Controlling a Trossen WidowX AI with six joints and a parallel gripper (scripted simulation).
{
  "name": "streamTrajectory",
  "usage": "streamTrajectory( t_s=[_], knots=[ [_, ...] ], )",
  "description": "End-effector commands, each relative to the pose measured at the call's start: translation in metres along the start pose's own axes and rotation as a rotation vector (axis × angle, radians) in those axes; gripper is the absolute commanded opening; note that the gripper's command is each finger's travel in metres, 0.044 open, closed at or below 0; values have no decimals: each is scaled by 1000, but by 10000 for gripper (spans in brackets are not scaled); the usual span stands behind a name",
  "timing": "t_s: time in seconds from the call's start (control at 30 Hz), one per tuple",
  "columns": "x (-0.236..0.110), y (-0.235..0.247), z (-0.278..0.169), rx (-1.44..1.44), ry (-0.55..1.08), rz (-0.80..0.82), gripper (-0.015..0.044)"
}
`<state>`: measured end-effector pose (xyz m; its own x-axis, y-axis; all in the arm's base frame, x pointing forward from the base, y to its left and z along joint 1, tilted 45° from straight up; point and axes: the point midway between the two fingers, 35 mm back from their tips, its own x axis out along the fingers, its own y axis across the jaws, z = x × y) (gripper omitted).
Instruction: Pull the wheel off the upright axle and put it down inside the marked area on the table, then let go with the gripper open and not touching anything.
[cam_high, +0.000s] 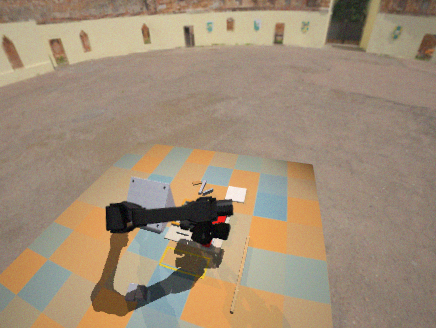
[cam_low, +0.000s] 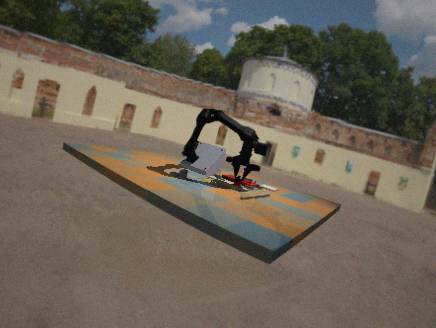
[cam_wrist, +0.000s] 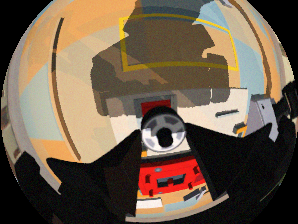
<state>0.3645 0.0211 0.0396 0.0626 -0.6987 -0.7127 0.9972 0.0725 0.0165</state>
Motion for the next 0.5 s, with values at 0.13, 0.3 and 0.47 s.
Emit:
streamTrajectory(
  t_s=[0.13,0.3,0.47],
  knots=[
    [-7,1,-1,-2,3,7,0],
    [-9,1,-1,-2,3,8,0],
    [-11,1,-2,-3,3,8,0]
  ],
)
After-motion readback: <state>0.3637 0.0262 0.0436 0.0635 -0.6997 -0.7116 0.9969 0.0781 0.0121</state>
